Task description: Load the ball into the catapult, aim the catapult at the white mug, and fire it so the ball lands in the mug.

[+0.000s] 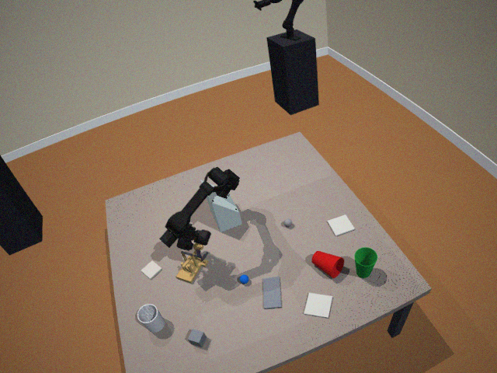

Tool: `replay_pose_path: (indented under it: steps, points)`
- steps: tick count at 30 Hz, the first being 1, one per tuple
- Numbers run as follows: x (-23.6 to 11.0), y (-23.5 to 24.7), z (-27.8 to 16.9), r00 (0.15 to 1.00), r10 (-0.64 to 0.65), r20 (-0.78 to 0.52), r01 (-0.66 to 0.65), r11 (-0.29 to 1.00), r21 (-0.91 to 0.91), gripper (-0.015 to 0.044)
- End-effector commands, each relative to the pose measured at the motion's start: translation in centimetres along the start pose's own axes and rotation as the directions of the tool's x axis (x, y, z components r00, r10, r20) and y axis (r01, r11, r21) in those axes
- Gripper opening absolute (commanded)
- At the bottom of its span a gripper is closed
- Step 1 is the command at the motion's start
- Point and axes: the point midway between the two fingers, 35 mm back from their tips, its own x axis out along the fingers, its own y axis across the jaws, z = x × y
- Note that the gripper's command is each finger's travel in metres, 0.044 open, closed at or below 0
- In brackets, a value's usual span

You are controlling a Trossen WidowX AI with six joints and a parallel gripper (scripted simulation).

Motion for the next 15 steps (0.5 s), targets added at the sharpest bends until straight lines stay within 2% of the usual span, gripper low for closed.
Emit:
replay_pose_path:
  steps: [1, 15]
  points:
    - [0.8, -0.3, 0.5, 1.000, -0.004, 0.001, 0.004, 1.000, -0.005, 0.0000]
    - [2.4, -0.4, 1.1, 1.000, -0.003, 0.001, 0.003, 1.000, -0.005, 0.0000]
